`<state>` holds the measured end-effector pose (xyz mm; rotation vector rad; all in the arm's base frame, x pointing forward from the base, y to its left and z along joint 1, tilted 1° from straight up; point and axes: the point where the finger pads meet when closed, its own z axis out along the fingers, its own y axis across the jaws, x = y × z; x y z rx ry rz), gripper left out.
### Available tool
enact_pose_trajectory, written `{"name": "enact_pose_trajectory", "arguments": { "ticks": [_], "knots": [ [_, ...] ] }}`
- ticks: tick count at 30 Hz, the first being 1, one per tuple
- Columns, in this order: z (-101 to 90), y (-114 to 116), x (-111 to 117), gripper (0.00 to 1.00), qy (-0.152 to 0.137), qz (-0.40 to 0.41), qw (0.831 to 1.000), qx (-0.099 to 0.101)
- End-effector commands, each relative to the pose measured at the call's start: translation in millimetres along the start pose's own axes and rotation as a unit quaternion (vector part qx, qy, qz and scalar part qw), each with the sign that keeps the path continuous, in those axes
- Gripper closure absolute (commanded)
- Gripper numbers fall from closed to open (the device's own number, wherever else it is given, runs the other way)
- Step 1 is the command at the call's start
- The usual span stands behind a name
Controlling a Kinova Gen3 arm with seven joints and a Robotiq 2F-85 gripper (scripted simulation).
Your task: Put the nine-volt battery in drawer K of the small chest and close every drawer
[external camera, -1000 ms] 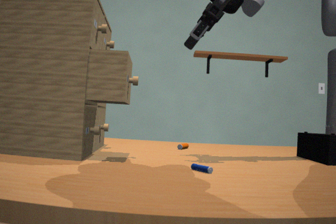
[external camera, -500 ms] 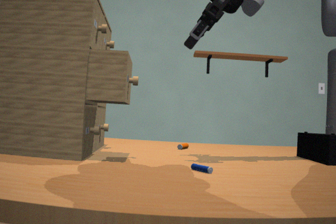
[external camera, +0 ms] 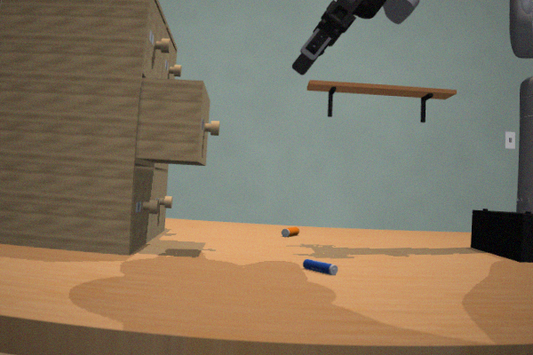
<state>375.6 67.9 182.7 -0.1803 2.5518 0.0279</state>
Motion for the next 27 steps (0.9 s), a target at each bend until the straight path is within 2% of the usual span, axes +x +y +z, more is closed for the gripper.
{"name": "enact_pose_trajectory", "arguments": {
  "ticks": [1, 5, 27],
  "knots": [
    [-2.5, -2.0, -2.5, 0.0, 0.044, 0.003, 0.999, -0.002],
    [-3.0, -1.7, -3.2, 0.0, 0.051, 0.003, 0.999, -0.003],
    [-12.0, -2.0, -9.2, 0.0, 0.132, 0.003, 0.991, -0.003]
  ]
}}
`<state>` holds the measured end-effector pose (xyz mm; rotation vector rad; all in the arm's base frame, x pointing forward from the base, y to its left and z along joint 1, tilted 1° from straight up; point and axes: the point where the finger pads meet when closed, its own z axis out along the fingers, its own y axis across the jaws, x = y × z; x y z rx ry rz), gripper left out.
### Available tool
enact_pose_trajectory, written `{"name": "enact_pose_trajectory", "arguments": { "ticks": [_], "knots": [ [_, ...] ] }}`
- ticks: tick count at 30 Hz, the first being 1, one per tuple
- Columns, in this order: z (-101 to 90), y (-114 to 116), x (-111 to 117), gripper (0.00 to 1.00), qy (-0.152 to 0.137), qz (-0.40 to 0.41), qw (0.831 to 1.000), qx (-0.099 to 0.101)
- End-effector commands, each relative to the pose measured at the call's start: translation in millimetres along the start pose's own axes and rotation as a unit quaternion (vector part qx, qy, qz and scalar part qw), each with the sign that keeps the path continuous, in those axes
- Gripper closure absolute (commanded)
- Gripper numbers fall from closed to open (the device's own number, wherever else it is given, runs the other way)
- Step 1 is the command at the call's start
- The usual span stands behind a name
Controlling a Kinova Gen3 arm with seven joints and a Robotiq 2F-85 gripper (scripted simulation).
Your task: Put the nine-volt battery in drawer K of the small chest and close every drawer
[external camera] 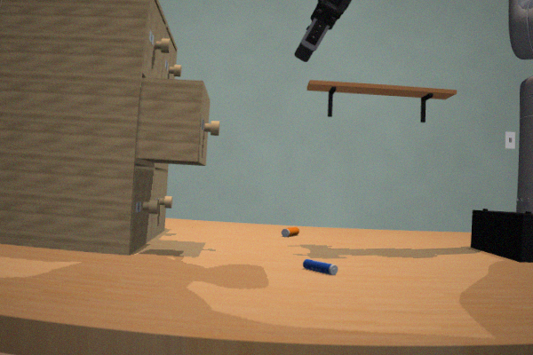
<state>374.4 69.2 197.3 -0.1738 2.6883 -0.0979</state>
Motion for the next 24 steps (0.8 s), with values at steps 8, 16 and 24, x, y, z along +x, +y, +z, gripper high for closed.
{"name": "enact_pose_trajectory", "arguments": {
  "ticks": [8, 16, 24],
  "knots": [
    [-3.6, -3.5, -4.3, 0.0, 0.098, 0.002, 0.994, -0.044],
    [-6.8, -3.8, -5.8, 0.0, 0.126, 0.001, 0.991, -0.044],
    [-10.7, -4.3, -7.7, 0.0, 0.159, 0.0, 0.986, -0.044]
  ]
}}
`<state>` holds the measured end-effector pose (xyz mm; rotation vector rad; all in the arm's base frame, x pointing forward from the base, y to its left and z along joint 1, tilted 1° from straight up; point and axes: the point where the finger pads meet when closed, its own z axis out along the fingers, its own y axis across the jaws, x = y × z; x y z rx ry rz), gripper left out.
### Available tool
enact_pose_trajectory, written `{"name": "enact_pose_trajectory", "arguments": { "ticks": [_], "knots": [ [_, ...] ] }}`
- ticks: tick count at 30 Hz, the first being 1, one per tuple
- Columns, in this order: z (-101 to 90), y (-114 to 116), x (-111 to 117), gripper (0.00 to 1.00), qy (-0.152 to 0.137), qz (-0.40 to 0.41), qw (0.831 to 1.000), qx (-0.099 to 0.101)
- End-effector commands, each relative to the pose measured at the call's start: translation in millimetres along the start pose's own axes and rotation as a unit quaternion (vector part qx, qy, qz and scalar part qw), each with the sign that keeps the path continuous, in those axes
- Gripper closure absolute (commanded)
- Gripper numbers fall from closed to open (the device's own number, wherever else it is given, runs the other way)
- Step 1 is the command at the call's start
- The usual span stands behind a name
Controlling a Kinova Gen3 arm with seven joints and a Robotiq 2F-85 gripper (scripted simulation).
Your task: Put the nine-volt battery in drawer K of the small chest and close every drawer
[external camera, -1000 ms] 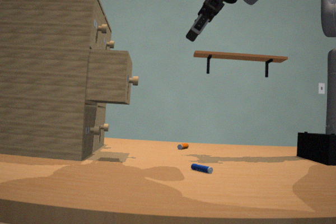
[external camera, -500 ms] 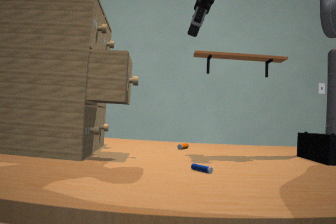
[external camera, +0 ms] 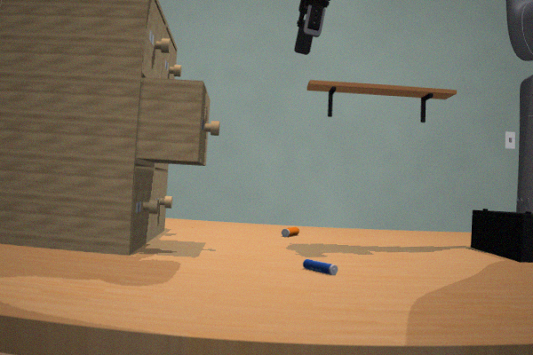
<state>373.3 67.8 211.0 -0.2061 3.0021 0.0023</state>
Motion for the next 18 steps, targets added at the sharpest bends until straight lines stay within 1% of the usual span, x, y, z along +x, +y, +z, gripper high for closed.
{"name": "enact_pose_trajectory", "arguments": {
  "ticks": [1, 4, 18],
  "knots": [
    [0.3, -1.8, -3.6, 0.0, 0.009, 0.002, 1.0, 0.002],
    [-0.2, -1.8, -3.7, 0.0, 0.013, 0.002, 1.0, 0.002],
    [-5.5, -1.8, -4.5, 0.0, 0.054, 0.002, 0.999, 0.002]
  ]
}}
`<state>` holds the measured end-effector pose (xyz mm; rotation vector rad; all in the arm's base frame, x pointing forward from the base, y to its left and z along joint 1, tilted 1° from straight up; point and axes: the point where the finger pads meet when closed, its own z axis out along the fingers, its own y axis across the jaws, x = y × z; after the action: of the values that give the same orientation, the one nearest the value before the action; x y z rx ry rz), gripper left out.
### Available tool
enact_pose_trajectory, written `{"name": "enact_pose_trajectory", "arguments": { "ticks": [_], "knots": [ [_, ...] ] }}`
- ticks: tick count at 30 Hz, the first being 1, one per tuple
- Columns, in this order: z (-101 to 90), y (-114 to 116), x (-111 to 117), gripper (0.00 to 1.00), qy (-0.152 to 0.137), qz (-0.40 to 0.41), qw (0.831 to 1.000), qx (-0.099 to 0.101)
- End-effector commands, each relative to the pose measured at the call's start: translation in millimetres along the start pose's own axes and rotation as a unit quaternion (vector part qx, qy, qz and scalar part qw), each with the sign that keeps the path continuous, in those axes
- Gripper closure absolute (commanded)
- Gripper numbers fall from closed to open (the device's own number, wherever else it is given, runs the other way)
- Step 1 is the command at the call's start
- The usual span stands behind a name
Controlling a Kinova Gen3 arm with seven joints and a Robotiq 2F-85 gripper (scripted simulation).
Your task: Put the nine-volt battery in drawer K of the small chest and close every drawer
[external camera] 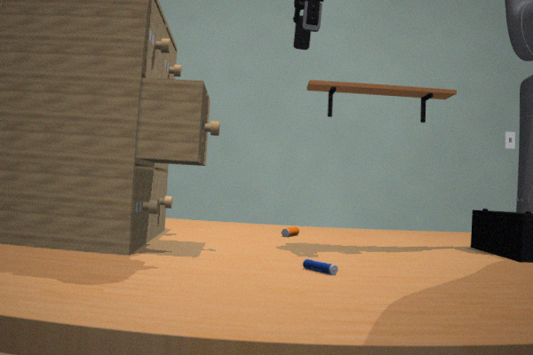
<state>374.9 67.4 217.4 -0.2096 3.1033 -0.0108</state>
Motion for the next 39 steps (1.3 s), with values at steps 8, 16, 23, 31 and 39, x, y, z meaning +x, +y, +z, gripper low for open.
{"name": "enact_pose_trajectory", "arguments": {
  "ticks": [8, 16, 23, 31, 39],
  "knots": [
    [-0.9, -1.1, -2.3, 0.0, 0.014, 0.001, 1.0, 0.001],
    [-2.0, -1.1, -2.3, 0.0, 0.022, 0.001, 1.0, 0.001],
    [-2.4, -1.1, -2.3, 0.0, 0.025, 0.001, 1.0, 0.001],
    [-2.5, -1.1, -2.3, 0.0, 0.026, 0.001, 1.0, 0.001],
    [-2.5, -1.1, -2.3, 0.0, 0.026, 0.001, 1.0, 0.001]
  ]
}}
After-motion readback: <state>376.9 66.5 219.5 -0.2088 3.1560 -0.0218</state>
